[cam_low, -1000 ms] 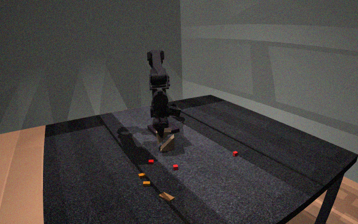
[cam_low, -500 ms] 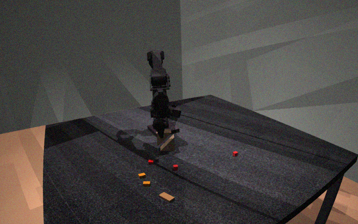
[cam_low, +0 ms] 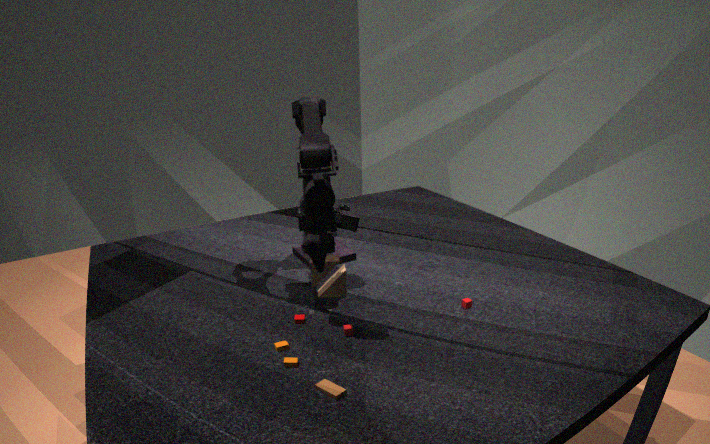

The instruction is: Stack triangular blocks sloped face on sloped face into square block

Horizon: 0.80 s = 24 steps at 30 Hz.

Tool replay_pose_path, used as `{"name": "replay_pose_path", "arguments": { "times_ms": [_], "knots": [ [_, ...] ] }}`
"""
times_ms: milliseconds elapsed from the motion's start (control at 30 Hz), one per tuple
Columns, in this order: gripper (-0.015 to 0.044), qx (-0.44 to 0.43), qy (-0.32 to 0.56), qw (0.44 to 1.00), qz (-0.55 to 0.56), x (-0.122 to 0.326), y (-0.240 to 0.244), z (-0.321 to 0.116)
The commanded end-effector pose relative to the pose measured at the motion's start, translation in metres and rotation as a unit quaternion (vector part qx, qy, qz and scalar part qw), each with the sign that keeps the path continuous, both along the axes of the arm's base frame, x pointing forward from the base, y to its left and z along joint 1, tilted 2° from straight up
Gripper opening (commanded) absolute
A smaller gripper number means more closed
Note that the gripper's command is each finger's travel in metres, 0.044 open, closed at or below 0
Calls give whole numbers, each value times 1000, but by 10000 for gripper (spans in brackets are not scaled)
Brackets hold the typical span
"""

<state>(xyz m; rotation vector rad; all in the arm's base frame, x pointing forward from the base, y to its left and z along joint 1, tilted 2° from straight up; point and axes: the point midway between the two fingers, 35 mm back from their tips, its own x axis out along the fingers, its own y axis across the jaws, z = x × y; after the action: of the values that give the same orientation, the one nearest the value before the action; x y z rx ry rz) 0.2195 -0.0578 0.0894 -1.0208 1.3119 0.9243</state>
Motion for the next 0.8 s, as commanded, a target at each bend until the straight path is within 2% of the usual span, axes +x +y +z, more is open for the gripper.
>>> {"name": "replay_pose_path", "arguments": {
  "times_ms": [0,767],
  "knots": [
    [0,-2,-1,1000,-3,0,0,-1],
    [0,-1,-1,1000,-3,3,5,-15]
  ]
}}
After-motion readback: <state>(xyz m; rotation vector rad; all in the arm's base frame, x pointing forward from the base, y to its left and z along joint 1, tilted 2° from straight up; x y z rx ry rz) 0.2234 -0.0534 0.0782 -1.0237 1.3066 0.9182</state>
